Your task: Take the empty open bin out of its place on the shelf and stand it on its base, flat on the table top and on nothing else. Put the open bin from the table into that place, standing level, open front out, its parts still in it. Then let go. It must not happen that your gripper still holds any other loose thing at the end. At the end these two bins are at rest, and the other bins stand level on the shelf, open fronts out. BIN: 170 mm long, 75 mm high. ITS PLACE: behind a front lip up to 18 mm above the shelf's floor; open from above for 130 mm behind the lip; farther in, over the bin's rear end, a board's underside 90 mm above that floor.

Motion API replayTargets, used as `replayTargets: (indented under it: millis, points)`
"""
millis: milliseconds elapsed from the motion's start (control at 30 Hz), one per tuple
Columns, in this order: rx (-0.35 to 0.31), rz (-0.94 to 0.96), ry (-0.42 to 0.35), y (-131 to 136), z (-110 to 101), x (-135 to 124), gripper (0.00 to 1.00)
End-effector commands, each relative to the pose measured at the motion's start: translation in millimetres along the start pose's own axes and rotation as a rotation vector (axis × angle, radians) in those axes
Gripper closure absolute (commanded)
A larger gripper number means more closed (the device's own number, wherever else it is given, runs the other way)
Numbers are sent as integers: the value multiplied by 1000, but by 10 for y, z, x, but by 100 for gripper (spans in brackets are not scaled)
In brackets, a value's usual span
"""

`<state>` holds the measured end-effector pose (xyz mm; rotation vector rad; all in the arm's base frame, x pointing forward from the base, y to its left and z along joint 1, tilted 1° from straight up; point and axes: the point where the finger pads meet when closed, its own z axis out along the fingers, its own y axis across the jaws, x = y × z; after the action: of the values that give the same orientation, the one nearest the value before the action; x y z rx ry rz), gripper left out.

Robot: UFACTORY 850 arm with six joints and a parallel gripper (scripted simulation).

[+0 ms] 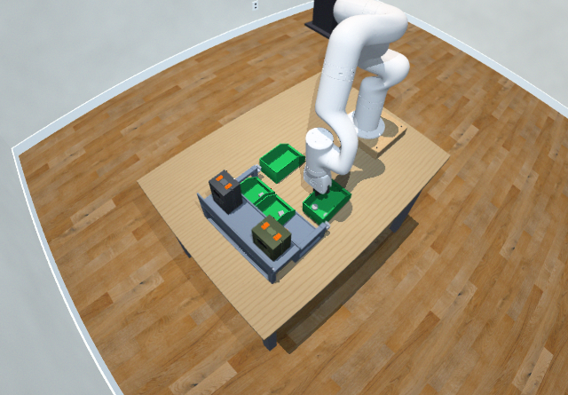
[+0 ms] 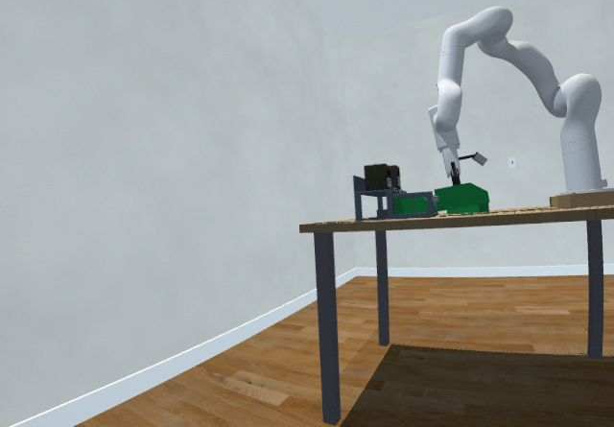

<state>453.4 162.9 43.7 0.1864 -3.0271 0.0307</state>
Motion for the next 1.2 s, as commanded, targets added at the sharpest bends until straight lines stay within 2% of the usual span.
replayTargets:
  millis: [0,1167]
  points:
    - [-1,0,0,1,-7,-9,100]
    - [-1,0,0,1,-15,-81,100]
